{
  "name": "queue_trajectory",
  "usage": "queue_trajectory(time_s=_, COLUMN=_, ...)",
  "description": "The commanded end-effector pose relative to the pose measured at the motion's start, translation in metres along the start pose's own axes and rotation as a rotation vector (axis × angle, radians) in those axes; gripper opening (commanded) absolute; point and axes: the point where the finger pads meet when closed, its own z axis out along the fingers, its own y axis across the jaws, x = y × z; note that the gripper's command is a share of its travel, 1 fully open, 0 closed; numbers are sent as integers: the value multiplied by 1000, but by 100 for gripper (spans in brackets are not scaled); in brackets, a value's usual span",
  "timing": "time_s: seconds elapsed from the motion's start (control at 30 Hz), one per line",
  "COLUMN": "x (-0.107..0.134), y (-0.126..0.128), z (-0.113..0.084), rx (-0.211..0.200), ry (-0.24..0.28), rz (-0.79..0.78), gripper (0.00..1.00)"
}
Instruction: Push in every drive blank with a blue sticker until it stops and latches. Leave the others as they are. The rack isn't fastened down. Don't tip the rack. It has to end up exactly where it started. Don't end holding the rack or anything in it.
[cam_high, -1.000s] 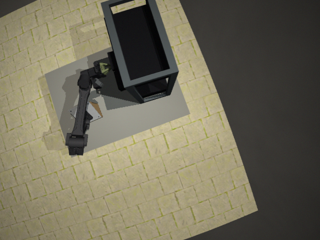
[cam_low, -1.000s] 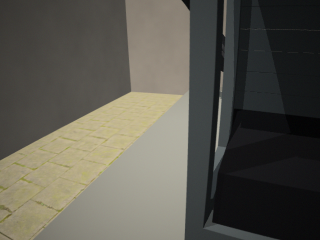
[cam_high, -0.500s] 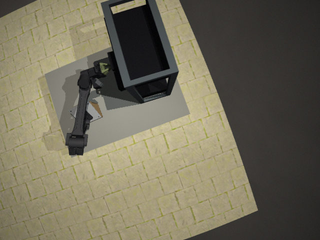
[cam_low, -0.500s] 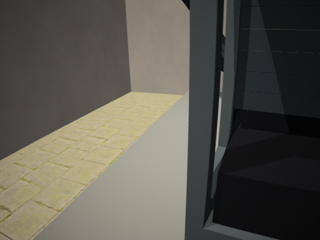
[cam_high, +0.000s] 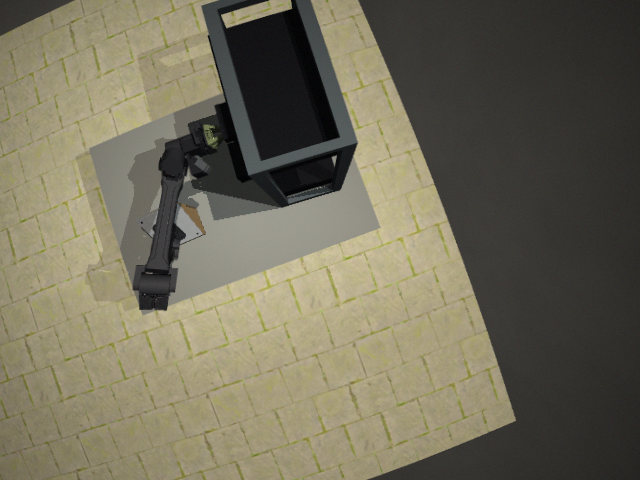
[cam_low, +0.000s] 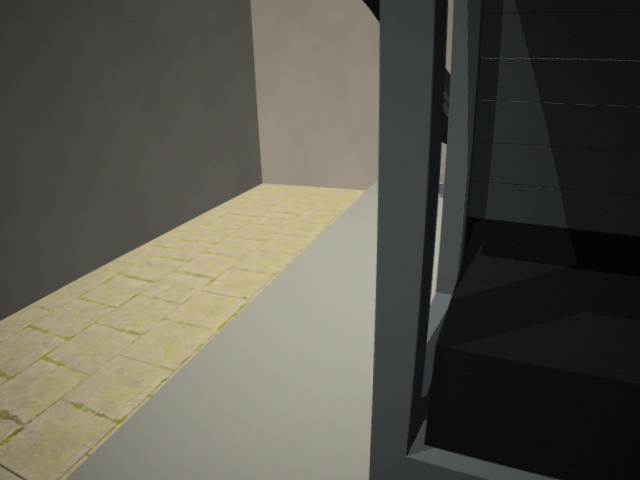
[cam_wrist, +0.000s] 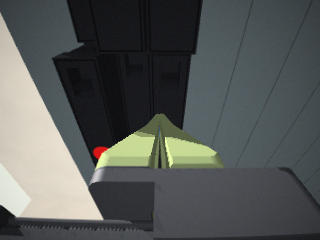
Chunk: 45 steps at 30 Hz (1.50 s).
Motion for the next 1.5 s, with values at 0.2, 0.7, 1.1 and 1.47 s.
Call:
queue_trajectory(time_s=0.2, x=-3, y=-2, z=43, rx=26, ry=-39, rz=26, gripper=0)
queue_trajectory(time_s=0.7, x=-3, y=-2, z=43, rx=26, ry=-39, rz=26, gripper=0)
queue_trajectory(time_s=1.1, x=-4, y=-8, z=53, rx=25, ry=-38, rz=25, gripper=0)
queue_trajectory(time_s=1.47, x=-5, y=-11, z=57, rx=28, ry=-41, rz=25, gripper=0)
